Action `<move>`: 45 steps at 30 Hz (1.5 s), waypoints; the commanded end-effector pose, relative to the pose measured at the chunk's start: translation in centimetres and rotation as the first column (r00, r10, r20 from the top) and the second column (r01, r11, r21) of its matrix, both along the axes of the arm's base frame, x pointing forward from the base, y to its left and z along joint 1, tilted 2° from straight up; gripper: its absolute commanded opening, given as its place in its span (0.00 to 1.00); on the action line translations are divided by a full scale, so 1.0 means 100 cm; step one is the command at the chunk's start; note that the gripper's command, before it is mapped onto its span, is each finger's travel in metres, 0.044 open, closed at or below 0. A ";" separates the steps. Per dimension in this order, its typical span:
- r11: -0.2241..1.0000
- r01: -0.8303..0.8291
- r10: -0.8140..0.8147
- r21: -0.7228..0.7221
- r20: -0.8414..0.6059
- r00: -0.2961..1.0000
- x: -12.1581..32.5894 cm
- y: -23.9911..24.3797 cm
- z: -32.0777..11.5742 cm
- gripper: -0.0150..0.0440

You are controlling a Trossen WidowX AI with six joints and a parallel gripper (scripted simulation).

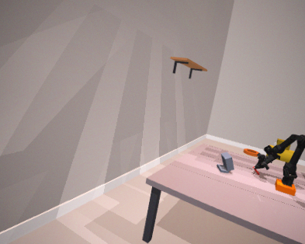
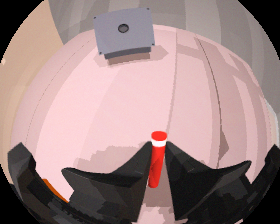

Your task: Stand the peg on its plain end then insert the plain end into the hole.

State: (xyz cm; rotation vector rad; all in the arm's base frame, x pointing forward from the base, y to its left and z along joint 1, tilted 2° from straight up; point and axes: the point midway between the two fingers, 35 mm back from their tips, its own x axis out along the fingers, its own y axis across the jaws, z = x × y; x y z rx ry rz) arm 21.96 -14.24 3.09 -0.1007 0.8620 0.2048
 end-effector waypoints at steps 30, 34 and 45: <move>0.998 -0.013 -0.005 0.064 0.267 0.964 -0.023 -0.003 0.002 0.34; 0.997 -0.015 -0.007 0.072 0.299 0.954 -0.026 -0.003 0.003 0.34; 0.996 -0.023 -0.014 0.092 0.385 0.923 -0.033 -0.005 0.002 0.34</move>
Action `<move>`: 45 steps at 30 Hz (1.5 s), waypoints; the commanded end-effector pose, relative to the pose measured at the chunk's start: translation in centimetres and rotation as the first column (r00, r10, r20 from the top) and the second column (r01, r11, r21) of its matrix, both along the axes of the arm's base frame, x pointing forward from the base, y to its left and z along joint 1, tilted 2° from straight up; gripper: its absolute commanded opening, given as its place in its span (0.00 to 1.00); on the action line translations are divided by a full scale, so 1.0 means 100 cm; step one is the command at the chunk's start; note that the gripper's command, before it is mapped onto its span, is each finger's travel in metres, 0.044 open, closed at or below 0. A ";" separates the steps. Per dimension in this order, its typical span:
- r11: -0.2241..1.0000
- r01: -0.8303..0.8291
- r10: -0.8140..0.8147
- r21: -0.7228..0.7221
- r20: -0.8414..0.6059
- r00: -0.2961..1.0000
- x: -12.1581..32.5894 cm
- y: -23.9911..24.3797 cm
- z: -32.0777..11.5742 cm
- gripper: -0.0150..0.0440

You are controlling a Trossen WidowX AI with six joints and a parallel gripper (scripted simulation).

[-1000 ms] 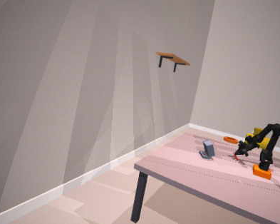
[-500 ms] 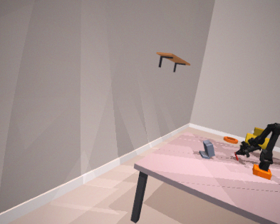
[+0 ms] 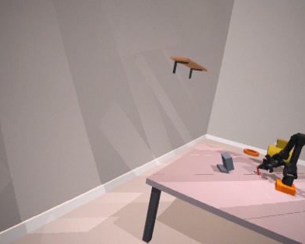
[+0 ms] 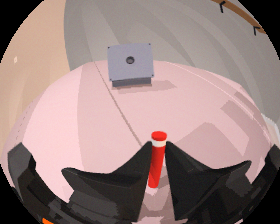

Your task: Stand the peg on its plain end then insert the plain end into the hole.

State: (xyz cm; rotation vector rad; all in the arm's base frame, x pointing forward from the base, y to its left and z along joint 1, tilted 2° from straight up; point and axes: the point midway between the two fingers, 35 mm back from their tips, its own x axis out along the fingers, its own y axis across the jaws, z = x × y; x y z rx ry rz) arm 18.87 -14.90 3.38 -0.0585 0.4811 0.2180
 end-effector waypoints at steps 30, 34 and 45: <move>0.998 -0.008 -0.005 0.058 0.226 0.974 -0.020 -0.001 -0.003 0.34; 0.998 -0.007 -0.005 0.055 0.214 0.977 -0.021 -0.002 -0.003 0.34; 0.997 -0.005 -0.011 0.072 0.214 0.977 -0.022 0.001 -0.006 0.34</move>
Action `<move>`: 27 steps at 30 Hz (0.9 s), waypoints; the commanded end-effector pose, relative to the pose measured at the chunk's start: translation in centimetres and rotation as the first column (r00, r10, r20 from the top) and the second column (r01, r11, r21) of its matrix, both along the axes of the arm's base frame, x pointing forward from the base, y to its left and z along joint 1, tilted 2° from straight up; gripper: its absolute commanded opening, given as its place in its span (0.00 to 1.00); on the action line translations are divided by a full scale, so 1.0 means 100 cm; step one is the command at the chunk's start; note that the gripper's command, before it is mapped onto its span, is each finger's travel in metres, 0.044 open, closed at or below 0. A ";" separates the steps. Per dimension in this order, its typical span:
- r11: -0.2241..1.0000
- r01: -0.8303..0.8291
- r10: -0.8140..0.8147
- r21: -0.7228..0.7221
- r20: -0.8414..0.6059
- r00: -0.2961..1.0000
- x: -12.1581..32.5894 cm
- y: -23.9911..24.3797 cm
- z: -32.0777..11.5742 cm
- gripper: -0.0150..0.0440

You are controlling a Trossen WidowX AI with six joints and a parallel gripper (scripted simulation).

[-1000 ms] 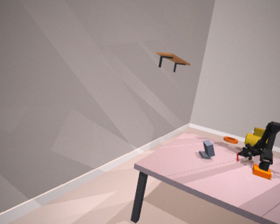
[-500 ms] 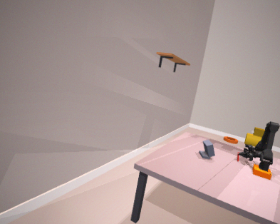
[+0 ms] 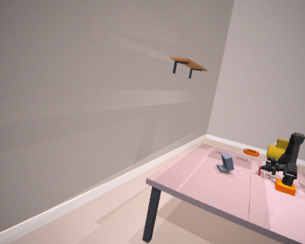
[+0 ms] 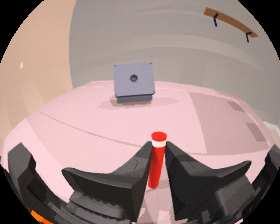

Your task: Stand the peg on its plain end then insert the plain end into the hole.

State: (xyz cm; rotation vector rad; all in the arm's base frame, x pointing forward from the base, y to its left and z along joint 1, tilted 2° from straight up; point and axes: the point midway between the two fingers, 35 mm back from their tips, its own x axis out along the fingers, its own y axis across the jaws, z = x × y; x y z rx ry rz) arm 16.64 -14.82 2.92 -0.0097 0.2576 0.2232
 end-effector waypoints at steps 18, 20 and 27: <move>1.000 0.002 -0.002 0.019 0.003 1.000 -0.003 0.002 -0.003 0.34; 1.000 0.002 -0.003 0.021 0.004 1.000 -0.004 0.003 -0.004 0.34; 1.000 0.004 -0.004 0.027 0.009 1.000 -0.006 0.004 -0.004 0.34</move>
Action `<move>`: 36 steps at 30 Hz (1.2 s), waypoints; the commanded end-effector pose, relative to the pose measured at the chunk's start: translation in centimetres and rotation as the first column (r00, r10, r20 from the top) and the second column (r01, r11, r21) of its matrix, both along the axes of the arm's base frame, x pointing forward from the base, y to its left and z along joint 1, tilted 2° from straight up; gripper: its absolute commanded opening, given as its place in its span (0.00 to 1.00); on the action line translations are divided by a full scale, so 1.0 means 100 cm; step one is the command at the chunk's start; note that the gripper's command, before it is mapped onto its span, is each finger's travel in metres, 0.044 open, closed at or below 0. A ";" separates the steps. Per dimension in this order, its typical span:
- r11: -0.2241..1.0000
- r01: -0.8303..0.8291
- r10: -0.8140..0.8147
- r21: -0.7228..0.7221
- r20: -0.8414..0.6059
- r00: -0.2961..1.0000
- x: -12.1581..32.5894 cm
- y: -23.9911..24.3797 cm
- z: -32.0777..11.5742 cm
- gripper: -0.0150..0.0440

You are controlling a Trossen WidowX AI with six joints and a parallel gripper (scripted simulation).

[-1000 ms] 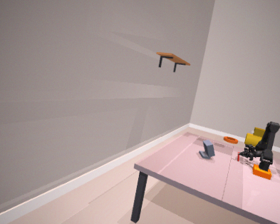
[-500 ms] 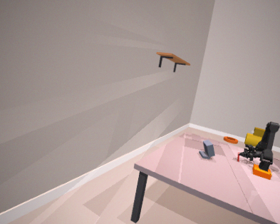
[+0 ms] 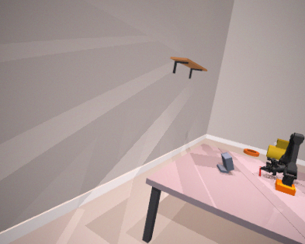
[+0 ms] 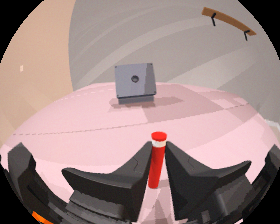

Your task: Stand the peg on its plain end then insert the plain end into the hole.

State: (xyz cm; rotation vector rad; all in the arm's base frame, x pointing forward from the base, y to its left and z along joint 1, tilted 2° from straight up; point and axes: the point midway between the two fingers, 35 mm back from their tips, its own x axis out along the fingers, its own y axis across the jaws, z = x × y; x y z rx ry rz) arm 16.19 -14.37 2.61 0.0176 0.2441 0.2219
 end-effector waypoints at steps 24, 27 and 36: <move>1.000 0.010 -0.010 0.018 0.019 1.000 -0.007 0.004 -0.002 0.34; 1.000 0.011 -0.012 0.020 0.022 1.000 -0.007 0.004 -0.002 0.34; 0.999 0.016 -0.017 0.028 0.029 0.999 -0.010 0.006 -0.002 0.34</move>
